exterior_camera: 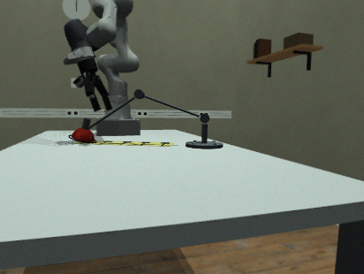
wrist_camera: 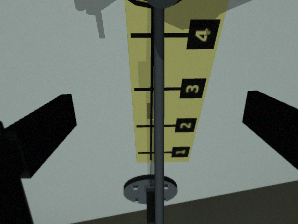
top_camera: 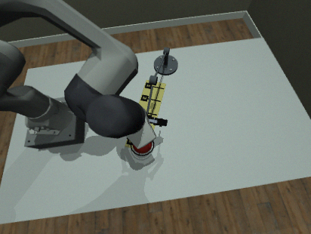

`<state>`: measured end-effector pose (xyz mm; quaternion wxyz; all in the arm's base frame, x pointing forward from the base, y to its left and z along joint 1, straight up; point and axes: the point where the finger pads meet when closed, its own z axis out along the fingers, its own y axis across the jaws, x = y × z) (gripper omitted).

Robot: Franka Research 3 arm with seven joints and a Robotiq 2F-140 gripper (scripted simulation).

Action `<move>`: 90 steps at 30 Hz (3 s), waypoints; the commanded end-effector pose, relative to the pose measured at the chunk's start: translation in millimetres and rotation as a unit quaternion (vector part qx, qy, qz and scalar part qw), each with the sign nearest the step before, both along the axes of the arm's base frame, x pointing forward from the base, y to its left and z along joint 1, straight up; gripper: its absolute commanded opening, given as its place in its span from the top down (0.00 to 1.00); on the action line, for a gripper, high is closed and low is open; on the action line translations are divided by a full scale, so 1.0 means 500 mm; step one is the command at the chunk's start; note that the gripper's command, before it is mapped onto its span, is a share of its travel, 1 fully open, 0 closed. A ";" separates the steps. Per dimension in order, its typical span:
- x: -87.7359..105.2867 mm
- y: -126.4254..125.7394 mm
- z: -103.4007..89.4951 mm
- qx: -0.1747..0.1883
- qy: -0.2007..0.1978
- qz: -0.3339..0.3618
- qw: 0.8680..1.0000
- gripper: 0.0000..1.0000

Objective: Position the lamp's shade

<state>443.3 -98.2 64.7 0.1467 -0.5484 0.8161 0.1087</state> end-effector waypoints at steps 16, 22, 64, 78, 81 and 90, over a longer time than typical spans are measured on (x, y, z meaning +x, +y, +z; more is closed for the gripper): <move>0.000 0.000 0.000 0.000 0.000 0.000 1.000 0.00; 0.000 0.000 0.000 0.000 0.000 0.000 1.000 0.00; -0.018 -0.093 0.236 -0.011 -0.018 0.001 1.000 0.00; -0.011 -0.096 0.233 -0.015 -0.023 0.000 1.000 0.00; -0.012 -0.096 0.233 -0.015 -0.023 0.000 1.000 0.00; -0.014 -0.096 0.235 -0.014 -0.022 0.000 1.000 0.00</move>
